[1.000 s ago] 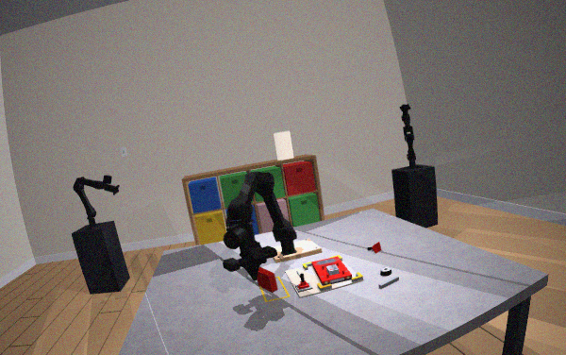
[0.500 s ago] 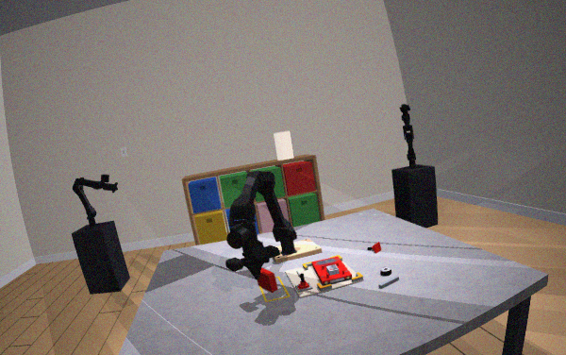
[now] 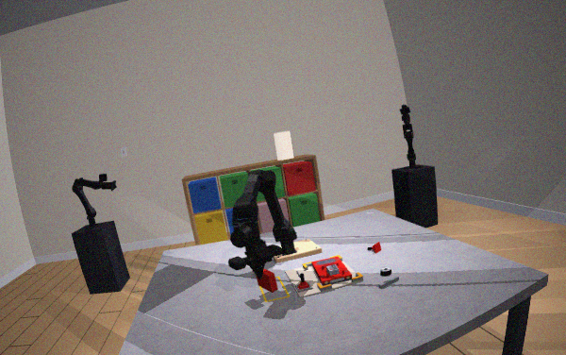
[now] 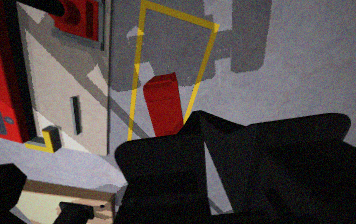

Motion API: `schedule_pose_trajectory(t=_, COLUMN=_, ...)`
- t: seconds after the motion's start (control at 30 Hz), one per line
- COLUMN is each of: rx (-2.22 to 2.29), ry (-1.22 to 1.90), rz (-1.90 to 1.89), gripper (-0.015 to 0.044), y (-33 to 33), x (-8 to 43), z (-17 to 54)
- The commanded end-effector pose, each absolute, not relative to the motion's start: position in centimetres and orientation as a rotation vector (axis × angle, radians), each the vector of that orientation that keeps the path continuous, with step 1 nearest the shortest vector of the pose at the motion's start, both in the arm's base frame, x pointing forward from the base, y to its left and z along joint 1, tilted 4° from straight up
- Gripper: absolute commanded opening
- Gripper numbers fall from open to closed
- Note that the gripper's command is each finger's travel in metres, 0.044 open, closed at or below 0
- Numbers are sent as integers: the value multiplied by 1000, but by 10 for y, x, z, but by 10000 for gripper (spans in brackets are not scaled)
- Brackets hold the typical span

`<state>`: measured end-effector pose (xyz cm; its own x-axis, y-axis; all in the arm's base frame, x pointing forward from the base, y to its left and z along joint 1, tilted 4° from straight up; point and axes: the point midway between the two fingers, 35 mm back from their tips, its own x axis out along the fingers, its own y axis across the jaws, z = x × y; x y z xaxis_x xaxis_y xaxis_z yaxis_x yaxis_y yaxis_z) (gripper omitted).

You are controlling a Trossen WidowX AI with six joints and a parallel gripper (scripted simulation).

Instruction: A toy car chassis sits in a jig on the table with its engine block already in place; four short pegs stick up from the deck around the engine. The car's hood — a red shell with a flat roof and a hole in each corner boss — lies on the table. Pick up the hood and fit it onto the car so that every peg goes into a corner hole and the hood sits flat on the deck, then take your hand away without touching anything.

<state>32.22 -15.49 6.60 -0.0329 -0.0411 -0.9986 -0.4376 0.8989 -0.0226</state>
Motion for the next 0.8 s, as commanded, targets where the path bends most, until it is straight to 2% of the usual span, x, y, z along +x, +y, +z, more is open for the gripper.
schedule_pose_trajectory(t=0.0, rx=-378, ry=1578, rz=329, gripper=0, y=-151, x=321, z=67)
schedule_pose_trajectory(t=0.77, rx=-377, ry=1579, rz=330, gripper=0, y=-137, x=315, z=66)
